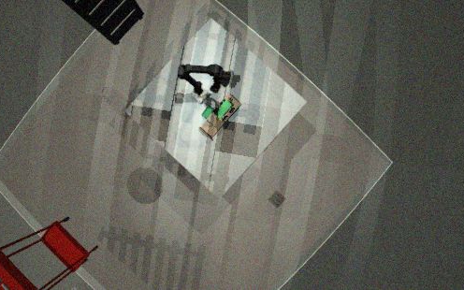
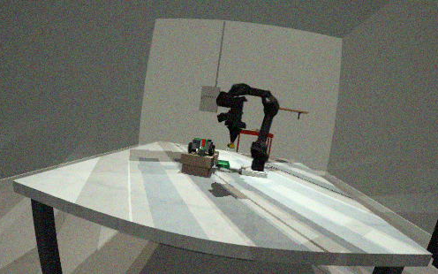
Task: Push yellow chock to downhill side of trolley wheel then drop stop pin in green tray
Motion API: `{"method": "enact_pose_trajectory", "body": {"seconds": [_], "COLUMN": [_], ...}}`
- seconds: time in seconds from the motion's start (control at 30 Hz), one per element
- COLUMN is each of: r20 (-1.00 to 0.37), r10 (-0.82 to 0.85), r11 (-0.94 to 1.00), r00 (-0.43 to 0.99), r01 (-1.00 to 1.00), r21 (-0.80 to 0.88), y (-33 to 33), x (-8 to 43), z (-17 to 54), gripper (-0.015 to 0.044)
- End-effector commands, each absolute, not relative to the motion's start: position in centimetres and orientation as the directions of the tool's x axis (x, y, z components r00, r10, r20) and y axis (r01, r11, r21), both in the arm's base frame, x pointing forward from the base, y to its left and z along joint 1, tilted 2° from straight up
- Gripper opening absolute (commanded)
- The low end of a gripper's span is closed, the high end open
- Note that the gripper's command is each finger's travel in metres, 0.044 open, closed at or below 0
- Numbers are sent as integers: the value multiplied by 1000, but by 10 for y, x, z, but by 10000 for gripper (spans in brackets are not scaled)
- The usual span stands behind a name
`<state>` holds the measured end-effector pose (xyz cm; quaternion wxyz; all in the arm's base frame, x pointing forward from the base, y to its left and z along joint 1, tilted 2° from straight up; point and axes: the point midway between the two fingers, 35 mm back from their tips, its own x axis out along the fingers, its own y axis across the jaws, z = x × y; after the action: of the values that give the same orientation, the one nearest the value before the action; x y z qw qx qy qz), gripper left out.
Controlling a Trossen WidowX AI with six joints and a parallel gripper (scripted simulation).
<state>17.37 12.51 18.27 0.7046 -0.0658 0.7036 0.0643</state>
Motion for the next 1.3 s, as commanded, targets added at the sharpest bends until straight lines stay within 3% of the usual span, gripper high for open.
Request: {"method": "enact_pose_trajectory", "body": {"seconds": [0.0,0.6,1.27], "r20": [-1000,-1000,-1000], "r10": [-8,-9,-13], "r11": [998,883,388], "r00": [5,3,0], "r01": [-70,470,922], "r21": [-8,-7,-5], "y": [124,124,124], "x": [174,174,174], "z": [182,182,182], "gripper": [0,0,0]}}
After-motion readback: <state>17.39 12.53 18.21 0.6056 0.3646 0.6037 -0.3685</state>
